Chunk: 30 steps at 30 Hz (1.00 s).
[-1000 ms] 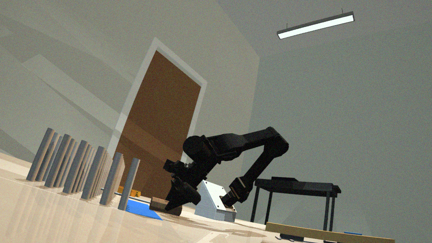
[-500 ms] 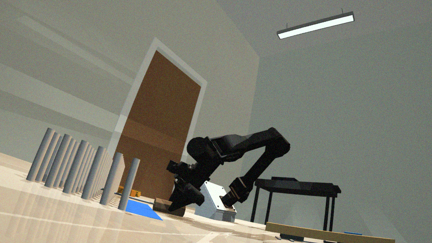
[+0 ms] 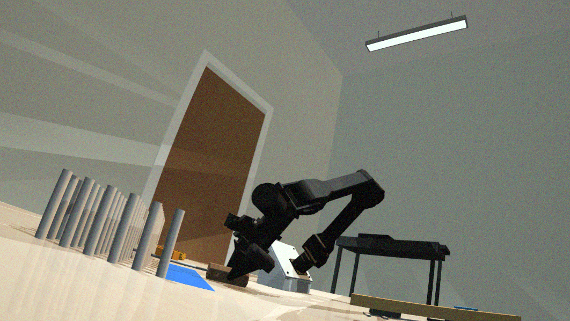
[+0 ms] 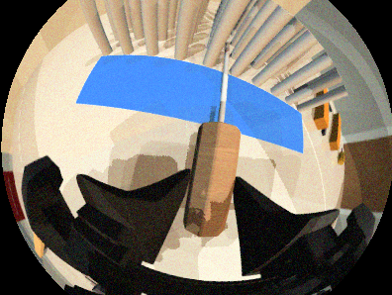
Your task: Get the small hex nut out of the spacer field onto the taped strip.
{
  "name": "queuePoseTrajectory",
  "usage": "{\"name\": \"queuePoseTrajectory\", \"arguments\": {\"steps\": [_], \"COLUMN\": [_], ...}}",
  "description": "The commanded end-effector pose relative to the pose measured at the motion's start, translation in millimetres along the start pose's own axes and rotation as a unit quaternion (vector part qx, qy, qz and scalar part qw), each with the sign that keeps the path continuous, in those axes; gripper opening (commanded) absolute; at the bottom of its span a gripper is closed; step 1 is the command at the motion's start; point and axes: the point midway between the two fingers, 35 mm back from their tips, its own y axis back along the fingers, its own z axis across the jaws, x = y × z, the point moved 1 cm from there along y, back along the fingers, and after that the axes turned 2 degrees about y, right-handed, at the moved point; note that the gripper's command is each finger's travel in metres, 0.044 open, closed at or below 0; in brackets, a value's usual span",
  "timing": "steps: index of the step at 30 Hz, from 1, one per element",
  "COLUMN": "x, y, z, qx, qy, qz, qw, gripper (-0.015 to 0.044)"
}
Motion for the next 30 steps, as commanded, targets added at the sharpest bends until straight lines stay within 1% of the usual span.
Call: {"name": "queuePoseTrajectory", "arguments": {"steps": [1, 30], "x": [4, 22], "y": [2, 10], "z": [-1, 0], "qx": [0.001, 0.001], "qy": [-0.002, -0.003], "qz": [-0.001, 0.000], "qw": [1.000, 1.000], "gripper": [0.0000, 0.0000]}}
